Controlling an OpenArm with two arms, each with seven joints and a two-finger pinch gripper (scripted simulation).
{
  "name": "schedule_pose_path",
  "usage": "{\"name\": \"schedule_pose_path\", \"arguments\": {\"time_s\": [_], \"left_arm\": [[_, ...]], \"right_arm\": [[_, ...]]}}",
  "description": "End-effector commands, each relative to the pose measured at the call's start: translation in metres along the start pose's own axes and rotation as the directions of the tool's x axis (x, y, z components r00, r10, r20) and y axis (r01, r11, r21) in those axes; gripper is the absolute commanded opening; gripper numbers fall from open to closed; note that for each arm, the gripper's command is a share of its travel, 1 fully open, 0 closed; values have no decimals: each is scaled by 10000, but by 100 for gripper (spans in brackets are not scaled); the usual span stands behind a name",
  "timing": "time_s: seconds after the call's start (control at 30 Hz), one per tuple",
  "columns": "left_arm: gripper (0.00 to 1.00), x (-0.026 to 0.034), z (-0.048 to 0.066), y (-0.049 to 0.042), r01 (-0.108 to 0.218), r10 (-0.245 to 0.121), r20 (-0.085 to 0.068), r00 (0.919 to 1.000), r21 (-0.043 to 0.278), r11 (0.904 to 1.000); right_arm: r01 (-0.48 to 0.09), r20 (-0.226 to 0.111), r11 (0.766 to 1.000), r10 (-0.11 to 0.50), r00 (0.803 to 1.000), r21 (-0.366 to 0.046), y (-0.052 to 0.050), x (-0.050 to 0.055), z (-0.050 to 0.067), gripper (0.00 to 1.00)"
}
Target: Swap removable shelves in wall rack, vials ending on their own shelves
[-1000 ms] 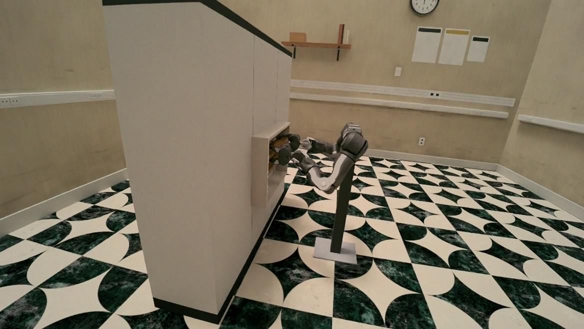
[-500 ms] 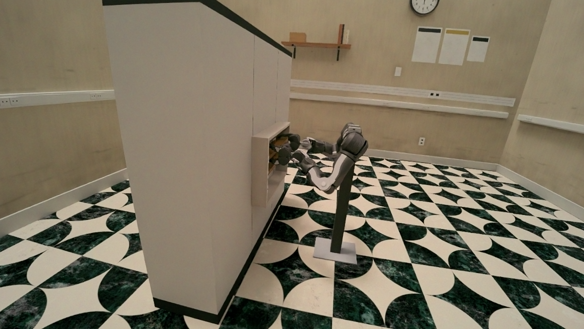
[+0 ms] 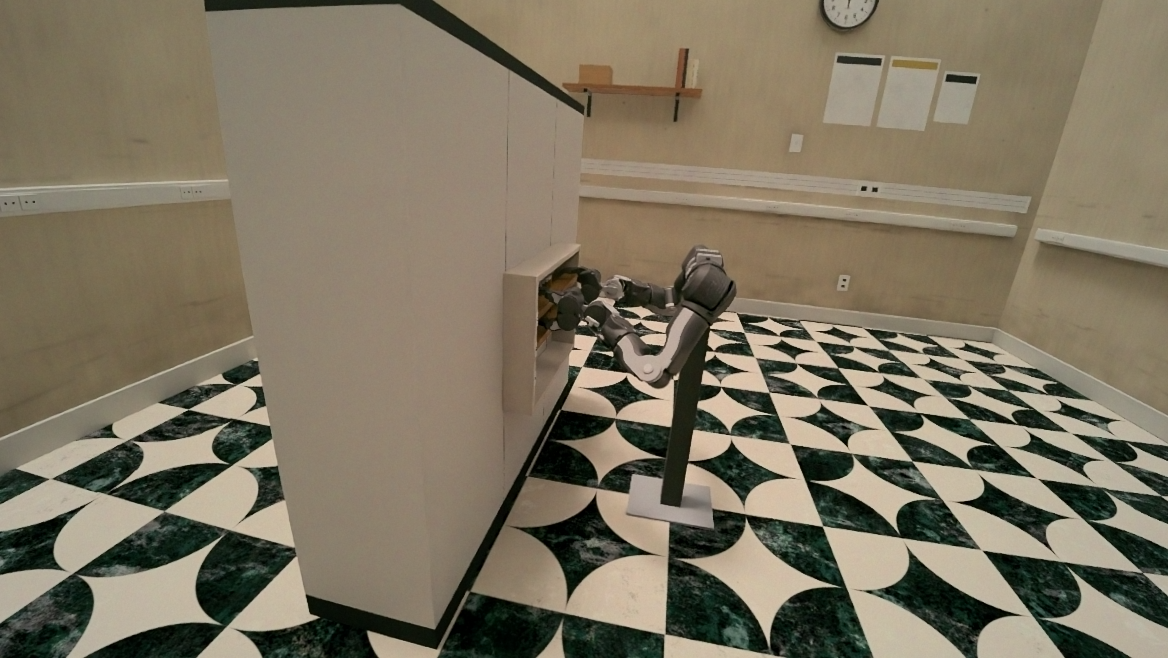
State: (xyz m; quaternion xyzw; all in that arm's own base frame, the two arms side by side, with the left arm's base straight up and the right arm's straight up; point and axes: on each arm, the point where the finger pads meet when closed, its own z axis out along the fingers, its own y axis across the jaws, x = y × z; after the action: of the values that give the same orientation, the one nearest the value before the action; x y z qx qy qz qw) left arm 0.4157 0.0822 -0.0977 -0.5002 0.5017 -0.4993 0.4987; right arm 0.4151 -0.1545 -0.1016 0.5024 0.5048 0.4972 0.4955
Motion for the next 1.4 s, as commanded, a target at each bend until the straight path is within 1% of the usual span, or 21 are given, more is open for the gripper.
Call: {"name": "schedule_pose_path", "arguments": {"time_s": [0.0, 0.37, 0.43, 0.93, 1.0, 1.37], "left_arm": [[33, -1, -25, -7, 9, -10, 19, 10000, 39, 10000], [33, -1, -164, -7, 9, -10, 19, 10000, 39, 10000], [33, -1, -164, -7, 9, -10, 19, 10000, 39, 10000], [33, 0, -354, -6, 9, -10, 19, 10000, 39, 10000], [33, 0, -354, -6, 9, -10, 19, 10000, 39, 10000], [33, 0, -494, -6, 9, -10, 19, 10000, 39, 10000]], "right_arm": [[-8, 40, 9999, 9, 10000, -145, 47, -12, -20, 33], [-8, 40, 9999, 9, 10000, -145, 45, -12, -159, 33], [-8, 40, 9999, 9, 10000, -145, 45, -12, -159, 33], [-8, 40, 9999, 9, 10000, -145, 42, -11, -349, 33], [-8, 40, 9999, 9, 10000, -145, 42, -11, -349, 33], [-8, 40, 9999, 9, 10000, -145, 40, -10, -488, 33]]}}
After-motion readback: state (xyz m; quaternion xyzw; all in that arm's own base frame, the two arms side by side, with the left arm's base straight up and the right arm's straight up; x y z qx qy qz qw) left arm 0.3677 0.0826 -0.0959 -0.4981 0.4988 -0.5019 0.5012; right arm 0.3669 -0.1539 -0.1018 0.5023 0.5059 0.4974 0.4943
